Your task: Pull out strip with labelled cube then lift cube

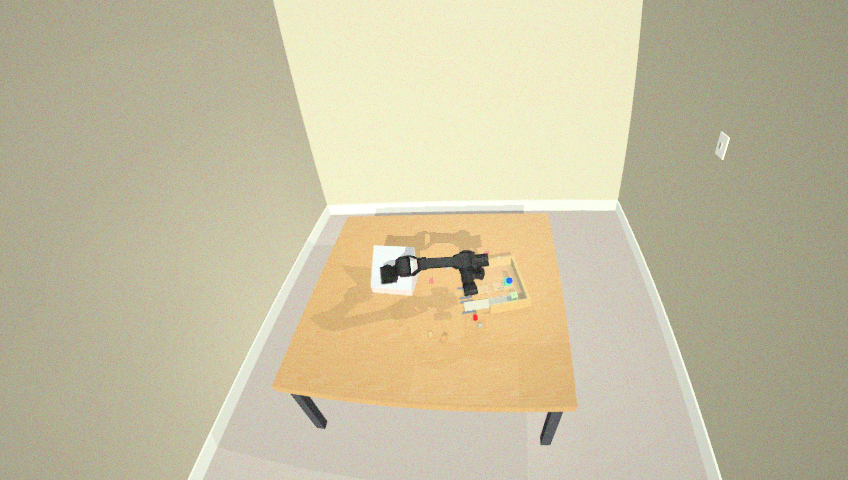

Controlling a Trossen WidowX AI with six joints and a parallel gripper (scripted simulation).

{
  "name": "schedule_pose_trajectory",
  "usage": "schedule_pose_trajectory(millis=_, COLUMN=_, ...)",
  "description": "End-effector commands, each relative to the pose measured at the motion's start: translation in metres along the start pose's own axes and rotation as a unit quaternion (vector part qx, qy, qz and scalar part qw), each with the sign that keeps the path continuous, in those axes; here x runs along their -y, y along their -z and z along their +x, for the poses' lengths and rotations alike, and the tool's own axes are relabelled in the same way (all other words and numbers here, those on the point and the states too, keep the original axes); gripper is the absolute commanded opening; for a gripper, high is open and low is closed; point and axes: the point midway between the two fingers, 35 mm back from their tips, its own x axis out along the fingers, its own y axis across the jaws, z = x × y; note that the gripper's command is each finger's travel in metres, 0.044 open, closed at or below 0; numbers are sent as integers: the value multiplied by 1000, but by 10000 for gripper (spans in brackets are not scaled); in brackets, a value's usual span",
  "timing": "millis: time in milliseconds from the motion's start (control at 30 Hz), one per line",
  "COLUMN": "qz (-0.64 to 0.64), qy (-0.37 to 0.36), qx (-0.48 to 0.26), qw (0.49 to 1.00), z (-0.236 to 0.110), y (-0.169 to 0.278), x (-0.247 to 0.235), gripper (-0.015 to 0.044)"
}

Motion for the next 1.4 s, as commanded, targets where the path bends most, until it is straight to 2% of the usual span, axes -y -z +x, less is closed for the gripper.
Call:
schedule_pose_trajectory(millis=0, qz=-2, qy=-14, qx=-32, qw=999, z=7, y=3, x=9, gripper=0)
schedule_pose_trajectory(millis=1367, qz=-2, qy=-13, qx=-33, qw=999, z=67, y=5, x=14, gripper=0)
